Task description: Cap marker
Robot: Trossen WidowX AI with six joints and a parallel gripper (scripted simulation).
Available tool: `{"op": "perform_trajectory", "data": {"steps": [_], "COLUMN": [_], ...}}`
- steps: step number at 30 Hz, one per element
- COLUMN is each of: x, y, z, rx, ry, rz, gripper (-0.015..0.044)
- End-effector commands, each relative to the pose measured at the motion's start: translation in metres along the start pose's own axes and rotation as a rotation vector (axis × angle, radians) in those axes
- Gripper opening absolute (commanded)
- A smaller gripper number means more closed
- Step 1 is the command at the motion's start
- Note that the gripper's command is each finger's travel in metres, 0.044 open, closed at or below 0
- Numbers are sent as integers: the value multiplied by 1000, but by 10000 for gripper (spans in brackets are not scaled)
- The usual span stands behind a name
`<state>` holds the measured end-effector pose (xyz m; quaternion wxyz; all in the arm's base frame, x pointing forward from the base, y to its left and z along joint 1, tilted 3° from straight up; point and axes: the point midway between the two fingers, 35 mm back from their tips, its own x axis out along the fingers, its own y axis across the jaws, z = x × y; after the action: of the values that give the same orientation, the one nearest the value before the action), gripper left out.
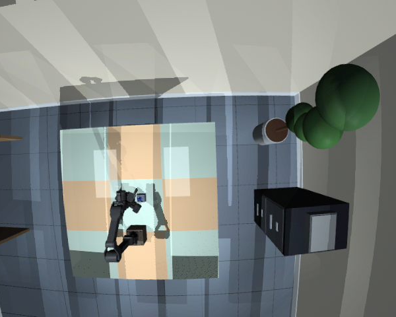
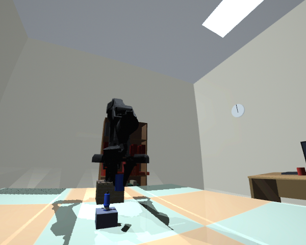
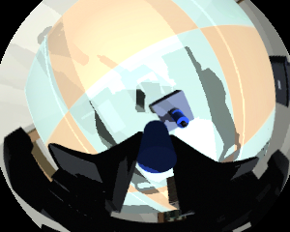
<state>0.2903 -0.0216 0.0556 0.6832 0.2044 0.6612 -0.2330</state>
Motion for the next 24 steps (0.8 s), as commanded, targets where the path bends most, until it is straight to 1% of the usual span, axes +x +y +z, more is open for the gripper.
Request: {"op": "perform_trajectory", "data": {"steps": [1,10,24], "x": [-6,-16,-1], "y": [-12,-37,-36], "z": [4,10,10], "rx": [-4,-4,-4], "ry": [-2,-3,-3], "rz": [0,-2,-2], "gripper": [0,0,0]}}
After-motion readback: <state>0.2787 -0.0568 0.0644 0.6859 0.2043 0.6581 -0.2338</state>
